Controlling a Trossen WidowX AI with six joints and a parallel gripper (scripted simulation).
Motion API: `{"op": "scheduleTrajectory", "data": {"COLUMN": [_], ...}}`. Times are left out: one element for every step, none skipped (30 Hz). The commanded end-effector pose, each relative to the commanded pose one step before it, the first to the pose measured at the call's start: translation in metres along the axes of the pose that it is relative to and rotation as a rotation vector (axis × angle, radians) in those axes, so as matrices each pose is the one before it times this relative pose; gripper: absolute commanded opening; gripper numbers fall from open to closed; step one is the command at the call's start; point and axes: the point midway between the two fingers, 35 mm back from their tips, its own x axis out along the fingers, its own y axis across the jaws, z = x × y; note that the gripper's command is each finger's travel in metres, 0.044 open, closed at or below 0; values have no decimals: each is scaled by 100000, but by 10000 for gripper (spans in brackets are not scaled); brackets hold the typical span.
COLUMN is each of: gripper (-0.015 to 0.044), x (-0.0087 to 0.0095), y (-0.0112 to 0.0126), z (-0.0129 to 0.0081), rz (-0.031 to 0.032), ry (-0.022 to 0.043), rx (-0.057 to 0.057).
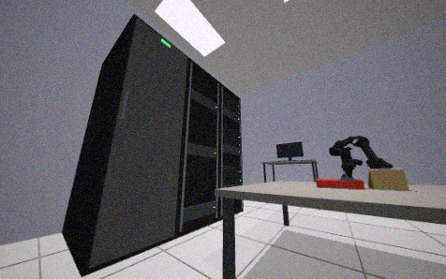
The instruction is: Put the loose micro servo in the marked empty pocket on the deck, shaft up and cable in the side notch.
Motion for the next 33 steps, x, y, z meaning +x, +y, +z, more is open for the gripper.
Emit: {"op": "scheduleTrajectory", "data": {"gripper": [0, 0, 0, 0, 0, 26, 52, 79, 105, 131, 157, 184, 188, 188, 188, 188, 188, 188, 188, 188, 188, 188, 188, 214, 240, 266, 293, 319, 345, 371, 398, 424, 440], "x": [339, 88, 103, 96, 95, -153, -97, 11, 0, 0, 0, 0, 0, -192, -409, -506, -650, -827, -692, -243, 0, 0, 0, 276, -206, -286, -370, -452, -529, -569, -566, -549, -530], "y": [32, 1, 1, 1, 1, -17, -13, 3, 0, 0, 0, 0, 0, -11, -21, -13, 8, 37, 55, 23, -23, -49, -35, -3, -15, -19, -12, -13, -11, -7, -1, 5, 10], "z": [-7, 0, 0, 0, 0, 1, 6, 11, 0, 0, 0, 0, 0, -14, -26, -19, 4, 46, 75, 31, -48, -84, -79, -167, -292, -415, -533, -660, -786, -863, -878, -871, -861], "rz": [179, 3, 5, 3, 4, -5, -7, 0, 0, 0, 0, 0, 0, -33, -61, -55, -38, 0, 43, 24, -2, -3, -2, -151, -46, -41, -8, -9, -9, -7, -5, -2, 1], "ry": [129, 2, 2, 2, 2, -3, -2, 0, 0, 0, 0, 0, 0, 1, 0, -5, -13, -25, -26, -10, 3, 5, 5, 715, -31, -20, -10, -12, -15, -17, -18, -18, -19], "rx": [-357, 1, 2, 1, 2, -2, -2, 0, 0, 0, 0, 0, 0, -9, -17, -17, -16, -12, -1, 2, 3, 5, 5, -365, 63, 86, 32, 40, 48, 54, 56, 56, 56]}}
